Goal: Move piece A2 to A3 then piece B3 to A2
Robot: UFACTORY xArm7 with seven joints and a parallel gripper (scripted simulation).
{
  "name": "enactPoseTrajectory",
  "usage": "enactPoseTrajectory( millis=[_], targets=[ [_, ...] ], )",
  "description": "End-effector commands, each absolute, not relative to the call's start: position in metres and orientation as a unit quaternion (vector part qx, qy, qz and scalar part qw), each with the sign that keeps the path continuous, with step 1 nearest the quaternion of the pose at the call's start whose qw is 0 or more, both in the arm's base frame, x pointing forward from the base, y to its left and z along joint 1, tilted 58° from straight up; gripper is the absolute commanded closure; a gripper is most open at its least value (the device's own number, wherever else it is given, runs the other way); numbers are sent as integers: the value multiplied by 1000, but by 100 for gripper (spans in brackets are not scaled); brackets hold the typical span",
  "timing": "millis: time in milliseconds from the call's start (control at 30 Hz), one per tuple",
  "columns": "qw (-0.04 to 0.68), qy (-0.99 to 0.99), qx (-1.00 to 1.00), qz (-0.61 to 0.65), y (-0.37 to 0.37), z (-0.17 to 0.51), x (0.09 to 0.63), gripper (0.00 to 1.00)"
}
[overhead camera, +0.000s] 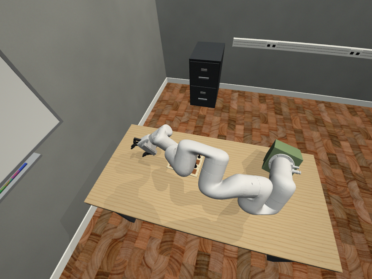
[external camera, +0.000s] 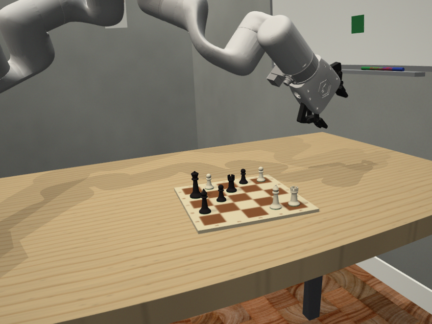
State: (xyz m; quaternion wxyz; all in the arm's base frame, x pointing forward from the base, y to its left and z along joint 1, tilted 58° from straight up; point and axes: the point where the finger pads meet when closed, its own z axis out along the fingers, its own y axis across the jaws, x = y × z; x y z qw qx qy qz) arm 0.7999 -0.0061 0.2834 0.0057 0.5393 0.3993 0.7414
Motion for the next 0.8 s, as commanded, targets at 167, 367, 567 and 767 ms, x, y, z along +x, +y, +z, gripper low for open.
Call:
enactPoseTrajectory(
  millis=[167,367,567,767],
  targets=[
    [4,400,540,740,-8,285,799,0],
    [-16,405,545,734,1,287,794,0],
    [-42,412,553,723,12,289,787,0],
    [-103,426,574,692,36,292,768,0]
  ],
)
